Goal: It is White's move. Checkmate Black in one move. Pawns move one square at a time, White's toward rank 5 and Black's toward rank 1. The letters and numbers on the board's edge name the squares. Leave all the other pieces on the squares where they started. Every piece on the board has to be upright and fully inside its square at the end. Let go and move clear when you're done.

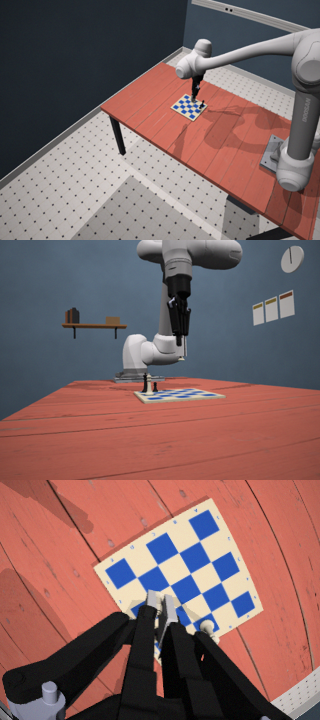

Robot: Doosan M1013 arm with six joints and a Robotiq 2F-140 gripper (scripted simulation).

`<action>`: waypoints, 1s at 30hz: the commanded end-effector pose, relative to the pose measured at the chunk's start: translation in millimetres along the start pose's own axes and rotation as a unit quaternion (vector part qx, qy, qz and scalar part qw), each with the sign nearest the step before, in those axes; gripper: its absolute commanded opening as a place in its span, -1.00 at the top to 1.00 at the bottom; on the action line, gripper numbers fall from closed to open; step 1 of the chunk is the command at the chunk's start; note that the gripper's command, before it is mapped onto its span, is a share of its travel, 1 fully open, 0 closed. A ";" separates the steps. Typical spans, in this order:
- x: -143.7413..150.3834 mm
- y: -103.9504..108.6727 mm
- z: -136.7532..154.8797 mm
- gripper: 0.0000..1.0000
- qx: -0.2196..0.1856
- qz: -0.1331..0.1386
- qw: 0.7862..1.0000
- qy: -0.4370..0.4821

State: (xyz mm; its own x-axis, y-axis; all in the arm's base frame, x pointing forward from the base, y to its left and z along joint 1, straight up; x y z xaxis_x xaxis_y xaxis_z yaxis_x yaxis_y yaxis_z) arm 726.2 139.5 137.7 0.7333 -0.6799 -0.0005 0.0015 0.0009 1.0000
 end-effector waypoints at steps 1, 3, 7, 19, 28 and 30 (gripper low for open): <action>17.5 0.3 -0.2 1.00 0.000 0.000 1.000 0.005; 38.9 0.2 0.3 1.00 0.000 0.000 1.000 0.010; 50.4 0.0 0.9 1.00 0.000 0.000 1.000 0.013; 50.4 -0.1 0.9 1.00 0.000 0.000 1.000 0.013; 50.4 -16.9 0.5 1.00 0.000 0.000 1.000 0.013; 50.5 -25.0 0.3 1.00 0.000 0.000 1.000 0.013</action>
State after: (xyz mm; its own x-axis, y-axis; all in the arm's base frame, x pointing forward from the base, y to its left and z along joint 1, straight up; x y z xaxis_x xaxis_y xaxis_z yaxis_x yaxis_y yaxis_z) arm 762.8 104.9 118.3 0.7509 -0.6605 -0.0006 0.0015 0.0008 1.0000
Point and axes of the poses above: the point where the finger pads meet when closed, its own y axis back along the fingers, its own x axis across the jaws, z = x × y, the point moved 1 cm from there along y, back along the fingers, and after that the axes turned 3 degrees about -y, right-handed, at the moved point
